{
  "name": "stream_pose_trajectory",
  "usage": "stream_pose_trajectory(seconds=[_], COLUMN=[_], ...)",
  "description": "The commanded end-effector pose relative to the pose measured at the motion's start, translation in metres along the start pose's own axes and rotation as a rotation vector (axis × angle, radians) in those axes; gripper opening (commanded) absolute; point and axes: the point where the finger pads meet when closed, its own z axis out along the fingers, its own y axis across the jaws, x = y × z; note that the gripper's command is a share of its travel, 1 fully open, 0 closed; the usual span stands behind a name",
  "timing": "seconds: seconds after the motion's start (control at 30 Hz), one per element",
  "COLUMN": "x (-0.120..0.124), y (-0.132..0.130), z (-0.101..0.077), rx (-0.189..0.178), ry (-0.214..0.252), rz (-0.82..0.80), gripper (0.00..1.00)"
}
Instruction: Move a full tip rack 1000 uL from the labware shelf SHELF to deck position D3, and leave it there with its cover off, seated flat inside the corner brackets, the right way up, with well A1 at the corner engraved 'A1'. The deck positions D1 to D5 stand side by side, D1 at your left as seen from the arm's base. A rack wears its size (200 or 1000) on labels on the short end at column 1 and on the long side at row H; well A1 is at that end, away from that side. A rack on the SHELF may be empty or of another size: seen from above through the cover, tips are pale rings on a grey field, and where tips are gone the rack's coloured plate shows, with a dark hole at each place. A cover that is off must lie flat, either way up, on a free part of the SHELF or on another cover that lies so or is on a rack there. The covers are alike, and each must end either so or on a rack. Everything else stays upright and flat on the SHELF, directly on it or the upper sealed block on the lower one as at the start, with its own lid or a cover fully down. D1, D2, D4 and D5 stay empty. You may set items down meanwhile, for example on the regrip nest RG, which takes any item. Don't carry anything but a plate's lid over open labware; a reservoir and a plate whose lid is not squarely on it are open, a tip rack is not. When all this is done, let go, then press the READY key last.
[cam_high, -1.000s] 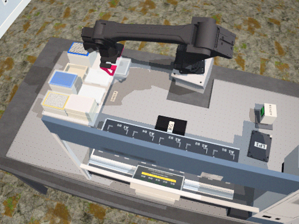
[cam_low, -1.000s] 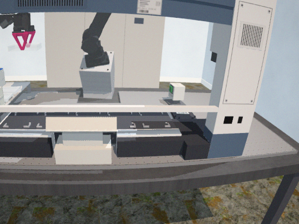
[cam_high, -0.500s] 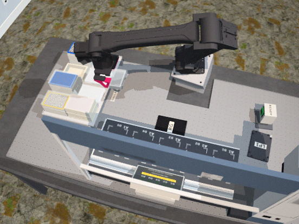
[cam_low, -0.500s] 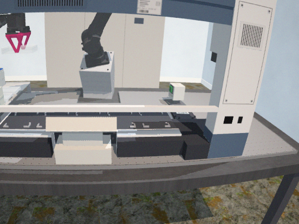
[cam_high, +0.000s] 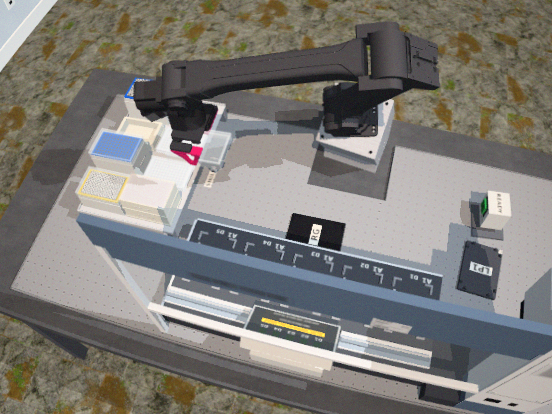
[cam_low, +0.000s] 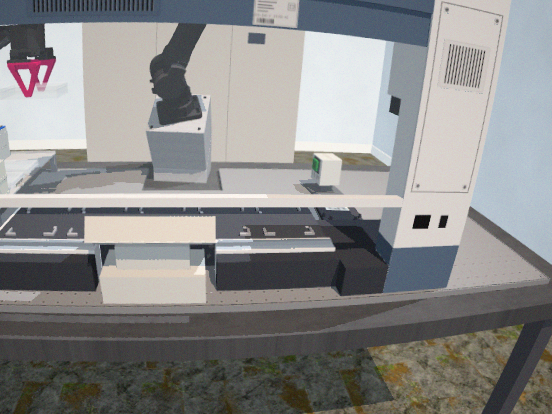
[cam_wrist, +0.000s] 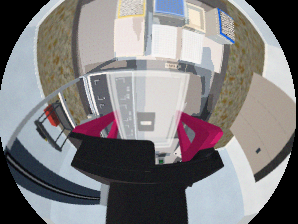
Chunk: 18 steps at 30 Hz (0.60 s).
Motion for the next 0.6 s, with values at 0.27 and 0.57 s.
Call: stream_pose_trajectory(seconds=[0.27, 0.57], x=[-0.001, 0.001], y=[-0.041, -0.087], z=[-0.003, -0.003], rx=[0.001, 0.0], ry=[-0.004, -0.003], rz=[0.032, 0.033], gripper=[0.0, 0.0])
